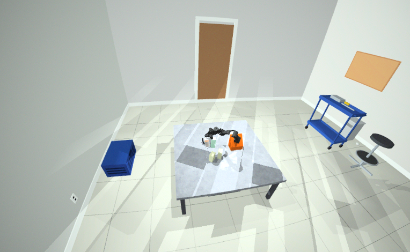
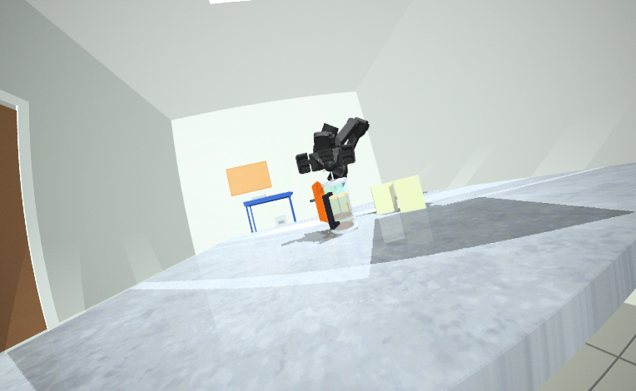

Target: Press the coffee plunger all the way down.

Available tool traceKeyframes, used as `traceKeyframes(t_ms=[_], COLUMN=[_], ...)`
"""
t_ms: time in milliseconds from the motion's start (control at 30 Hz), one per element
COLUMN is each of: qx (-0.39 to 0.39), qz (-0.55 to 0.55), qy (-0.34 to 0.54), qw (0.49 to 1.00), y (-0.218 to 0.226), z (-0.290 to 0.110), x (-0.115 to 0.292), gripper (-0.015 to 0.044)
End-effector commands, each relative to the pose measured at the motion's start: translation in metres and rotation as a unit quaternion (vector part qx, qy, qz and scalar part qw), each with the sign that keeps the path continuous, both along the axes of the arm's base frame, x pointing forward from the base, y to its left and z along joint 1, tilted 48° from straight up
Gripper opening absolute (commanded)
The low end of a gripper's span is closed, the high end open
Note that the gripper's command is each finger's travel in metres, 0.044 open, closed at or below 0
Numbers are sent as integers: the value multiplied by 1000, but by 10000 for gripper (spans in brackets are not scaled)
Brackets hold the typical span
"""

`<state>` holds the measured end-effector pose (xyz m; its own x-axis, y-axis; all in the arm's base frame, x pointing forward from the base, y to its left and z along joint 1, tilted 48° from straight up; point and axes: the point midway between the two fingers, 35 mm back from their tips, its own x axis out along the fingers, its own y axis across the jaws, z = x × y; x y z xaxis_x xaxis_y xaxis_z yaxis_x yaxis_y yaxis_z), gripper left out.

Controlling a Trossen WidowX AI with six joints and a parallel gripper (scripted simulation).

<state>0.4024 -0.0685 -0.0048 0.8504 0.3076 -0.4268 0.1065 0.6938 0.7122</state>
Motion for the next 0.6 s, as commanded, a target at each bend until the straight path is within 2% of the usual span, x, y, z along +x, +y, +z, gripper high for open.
traceKeyframes(t_ms=[0, 567], qx=[14, 14], qz=[14, 14], qy=[15, 15], qw=[1000, 1000], y=[11, 10], z=[-10, -10], x=[-2, 1], gripper=[123, 123])
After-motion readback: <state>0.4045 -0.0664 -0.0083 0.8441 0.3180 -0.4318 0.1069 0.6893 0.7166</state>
